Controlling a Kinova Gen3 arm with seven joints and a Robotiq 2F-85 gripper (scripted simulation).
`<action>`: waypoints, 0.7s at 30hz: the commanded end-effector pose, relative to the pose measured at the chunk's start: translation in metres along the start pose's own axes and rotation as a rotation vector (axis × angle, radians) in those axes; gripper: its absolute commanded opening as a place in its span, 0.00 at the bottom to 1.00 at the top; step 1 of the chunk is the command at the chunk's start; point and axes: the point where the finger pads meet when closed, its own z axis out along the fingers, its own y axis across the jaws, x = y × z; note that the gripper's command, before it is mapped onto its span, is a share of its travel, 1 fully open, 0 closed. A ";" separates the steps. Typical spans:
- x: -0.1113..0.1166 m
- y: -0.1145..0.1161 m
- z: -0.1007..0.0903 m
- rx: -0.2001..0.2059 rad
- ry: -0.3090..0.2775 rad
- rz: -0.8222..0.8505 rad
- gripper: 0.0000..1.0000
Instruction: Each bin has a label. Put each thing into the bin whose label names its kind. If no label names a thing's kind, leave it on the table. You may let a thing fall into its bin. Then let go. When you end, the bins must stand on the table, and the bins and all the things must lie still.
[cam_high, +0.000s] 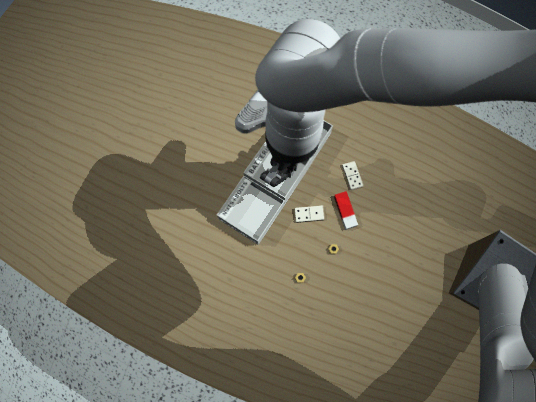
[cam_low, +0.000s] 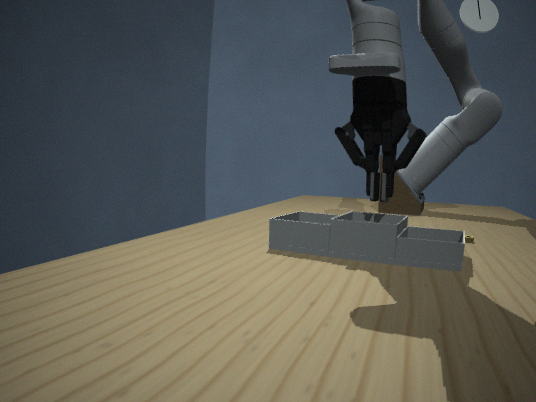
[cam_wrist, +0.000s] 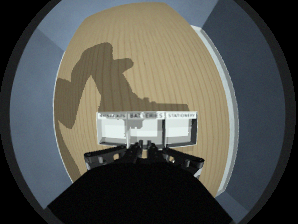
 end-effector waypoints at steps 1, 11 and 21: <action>-0.002 -0.002 0.009 0.003 -0.007 -0.003 0.09; -0.002 -0.002 0.030 0.003 -0.007 -0.003 0.09; -0.002 -0.002 0.047 0.003 -0.007 -0.003 0.09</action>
